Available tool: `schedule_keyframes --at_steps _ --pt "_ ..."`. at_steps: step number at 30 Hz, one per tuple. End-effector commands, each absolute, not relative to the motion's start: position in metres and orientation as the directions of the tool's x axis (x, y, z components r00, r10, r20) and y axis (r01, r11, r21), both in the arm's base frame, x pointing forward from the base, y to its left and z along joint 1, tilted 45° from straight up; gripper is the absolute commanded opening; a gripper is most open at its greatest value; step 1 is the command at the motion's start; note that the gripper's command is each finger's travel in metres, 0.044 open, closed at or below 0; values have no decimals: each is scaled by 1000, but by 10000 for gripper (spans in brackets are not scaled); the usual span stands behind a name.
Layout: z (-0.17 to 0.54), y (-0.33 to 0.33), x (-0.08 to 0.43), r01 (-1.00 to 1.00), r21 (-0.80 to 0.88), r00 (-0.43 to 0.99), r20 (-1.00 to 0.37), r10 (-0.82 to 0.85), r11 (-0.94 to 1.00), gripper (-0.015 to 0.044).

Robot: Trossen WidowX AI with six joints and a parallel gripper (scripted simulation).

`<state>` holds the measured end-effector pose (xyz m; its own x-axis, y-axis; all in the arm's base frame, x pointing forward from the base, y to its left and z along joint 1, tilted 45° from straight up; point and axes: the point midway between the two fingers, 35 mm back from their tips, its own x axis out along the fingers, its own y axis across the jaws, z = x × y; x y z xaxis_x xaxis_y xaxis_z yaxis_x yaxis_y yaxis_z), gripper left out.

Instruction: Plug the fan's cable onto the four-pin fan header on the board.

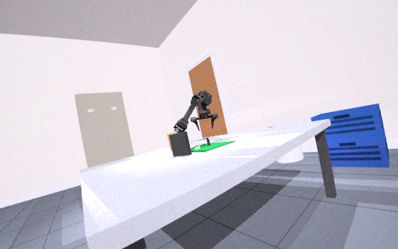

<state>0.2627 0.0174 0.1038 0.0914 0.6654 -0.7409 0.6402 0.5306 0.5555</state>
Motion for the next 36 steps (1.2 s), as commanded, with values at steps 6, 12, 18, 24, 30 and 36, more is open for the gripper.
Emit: schedule_keyframes --at_steps 6,12,18,24,30,36 --pt "106 -31 302 659 554 102 -736 669 509 440" --pt "100 -86 331 677 564 113 -714 691 473 440" --pt "99 -92 333 679 566 114 -711 694 468 440" --pt "66 -63 343 679 565 116 -713 692 469 440" --pt "29 -22 345 678 569 116 -708 697 466 440" --pt "29 -22 345 678 569 116 -708 697 466 440"
